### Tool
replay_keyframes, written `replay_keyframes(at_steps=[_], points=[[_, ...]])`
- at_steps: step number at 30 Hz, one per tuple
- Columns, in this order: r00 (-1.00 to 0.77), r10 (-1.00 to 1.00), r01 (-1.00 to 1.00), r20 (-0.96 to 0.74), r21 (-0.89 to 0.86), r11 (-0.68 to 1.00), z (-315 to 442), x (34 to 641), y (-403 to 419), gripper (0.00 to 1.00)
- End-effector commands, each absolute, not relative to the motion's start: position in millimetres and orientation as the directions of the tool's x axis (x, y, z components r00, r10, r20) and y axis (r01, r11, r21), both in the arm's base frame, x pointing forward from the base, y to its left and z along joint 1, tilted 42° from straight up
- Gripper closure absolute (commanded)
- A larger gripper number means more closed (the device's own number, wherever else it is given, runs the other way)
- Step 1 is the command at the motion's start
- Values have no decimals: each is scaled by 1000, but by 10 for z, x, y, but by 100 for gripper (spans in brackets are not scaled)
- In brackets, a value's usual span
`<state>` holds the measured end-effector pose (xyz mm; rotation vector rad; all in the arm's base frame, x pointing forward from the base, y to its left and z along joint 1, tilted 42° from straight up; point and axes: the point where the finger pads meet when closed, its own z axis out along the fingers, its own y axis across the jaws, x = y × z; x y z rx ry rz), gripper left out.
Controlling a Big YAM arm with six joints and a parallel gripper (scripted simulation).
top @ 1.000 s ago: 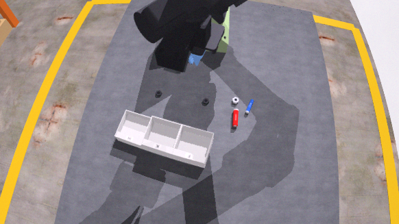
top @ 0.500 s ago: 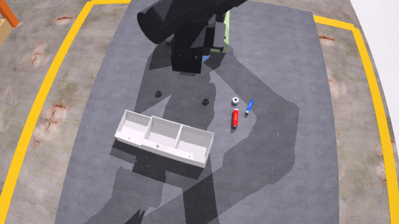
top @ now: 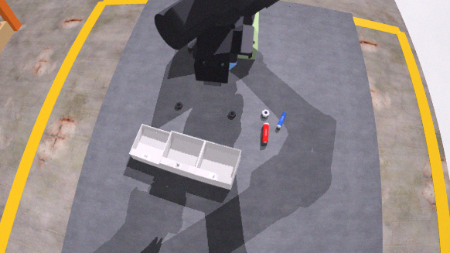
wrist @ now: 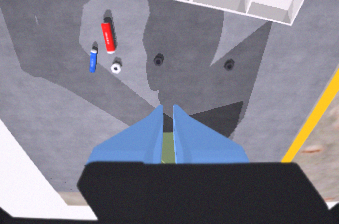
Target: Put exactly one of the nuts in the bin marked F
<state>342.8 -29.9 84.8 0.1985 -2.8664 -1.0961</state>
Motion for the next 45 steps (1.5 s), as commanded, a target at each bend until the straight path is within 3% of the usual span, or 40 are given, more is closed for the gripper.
replay_keyframes(at_steps=[1, 28, 33, 45], points=[[-992, -125, -104, -16, 659, 745, 859, 3440, -415, 91], [-992, -126, -107, -19, 657, 747, 852, 3404, -423, 91], [-995, 2, 69, 103, 655, 753, 580, 3542, -444, 91], [-997, -18, 35, 75, 646, 763, -270, 4145, -459, 91]])
